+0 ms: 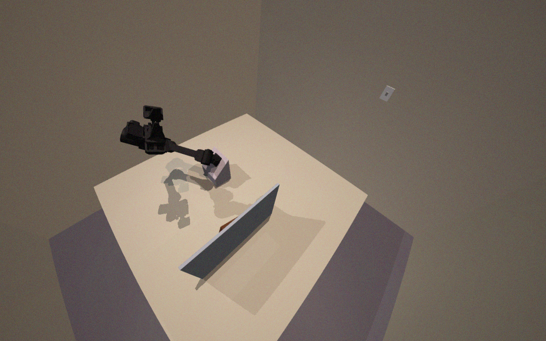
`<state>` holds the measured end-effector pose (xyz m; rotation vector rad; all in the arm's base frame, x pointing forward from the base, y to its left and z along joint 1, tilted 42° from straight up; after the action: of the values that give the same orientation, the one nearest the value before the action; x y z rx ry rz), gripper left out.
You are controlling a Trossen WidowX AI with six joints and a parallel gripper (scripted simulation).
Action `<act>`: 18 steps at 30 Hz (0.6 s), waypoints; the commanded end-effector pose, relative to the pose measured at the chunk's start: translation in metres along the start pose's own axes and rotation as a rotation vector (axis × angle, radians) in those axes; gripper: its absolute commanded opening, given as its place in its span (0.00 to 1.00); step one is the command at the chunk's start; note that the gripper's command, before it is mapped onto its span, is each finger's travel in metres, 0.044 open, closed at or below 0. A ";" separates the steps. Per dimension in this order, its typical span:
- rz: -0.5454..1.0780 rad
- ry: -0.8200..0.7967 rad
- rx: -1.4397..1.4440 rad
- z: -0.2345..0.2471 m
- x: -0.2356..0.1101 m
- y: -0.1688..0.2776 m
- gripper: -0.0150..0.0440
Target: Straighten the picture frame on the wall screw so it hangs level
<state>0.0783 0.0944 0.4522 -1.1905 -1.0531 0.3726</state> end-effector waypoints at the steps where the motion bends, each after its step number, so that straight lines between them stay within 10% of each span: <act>1: 0.112 0.192 -0.016 -0.035 -0.018 0.050 0.69; 18: 0.289 0.906 0.088 -0.141 -0.157 0.187 0.69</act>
<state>0.1659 -0.0039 0.2530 -1.2950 -0.2175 0.1330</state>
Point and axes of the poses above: the point midway between the two fingers, 35 mm back from their tips, its own x axis out along the fingers, its own z axis across the jaws, y = z × x, the point moved 3 cm from there along -x, back along the fingers, and after that the axes turned 1 degree about -x, right-handed, at the moved point
